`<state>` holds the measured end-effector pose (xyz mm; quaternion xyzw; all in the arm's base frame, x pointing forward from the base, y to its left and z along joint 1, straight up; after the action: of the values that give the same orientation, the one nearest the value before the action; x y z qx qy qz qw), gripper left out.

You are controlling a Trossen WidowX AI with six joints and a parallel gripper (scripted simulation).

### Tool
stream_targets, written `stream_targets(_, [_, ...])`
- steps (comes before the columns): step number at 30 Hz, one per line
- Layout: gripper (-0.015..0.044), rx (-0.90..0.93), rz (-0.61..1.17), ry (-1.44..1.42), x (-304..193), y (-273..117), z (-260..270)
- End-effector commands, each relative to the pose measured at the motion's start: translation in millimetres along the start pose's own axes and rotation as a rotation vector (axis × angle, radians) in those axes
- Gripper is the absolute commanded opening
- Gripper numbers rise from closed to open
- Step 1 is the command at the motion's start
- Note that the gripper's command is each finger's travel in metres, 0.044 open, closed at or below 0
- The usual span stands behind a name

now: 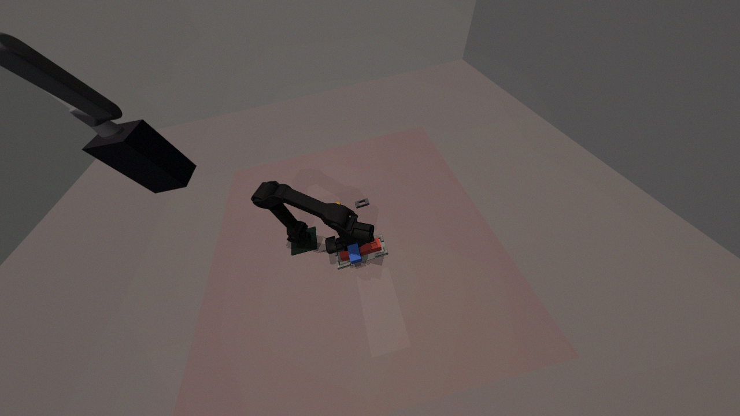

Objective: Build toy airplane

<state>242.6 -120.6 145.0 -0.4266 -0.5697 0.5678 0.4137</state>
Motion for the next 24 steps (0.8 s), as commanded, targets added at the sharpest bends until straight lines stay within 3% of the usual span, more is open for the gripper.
stream_targets(1, [0.0156, -0.001, 0.001, 0.000, -0.1, -0.3, -0.1])
stream_targets(5, [0.0051, -0.001, 0.001, 0.000, -0.1, -0.3, -0.1])
stream_targets(20, [0.0440, -0.001, 0.001, 0.000, -0.1, -0.3, -0.1])
stream_targets(24, [0.0440, -0.001, 0.001, 0.000, -0.1, -0.3, -0.1])
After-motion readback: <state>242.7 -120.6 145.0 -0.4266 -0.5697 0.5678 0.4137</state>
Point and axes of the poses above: the point midway between the two fingers, 35 mm back from their tips, its own y axis out along the fingers, its own z axis across the jaws, x = y × z, the point moved 5 cm from there along -y, back along the fingers, and after that the axes turned 13 degrees about -y, right-handed, at the moved point
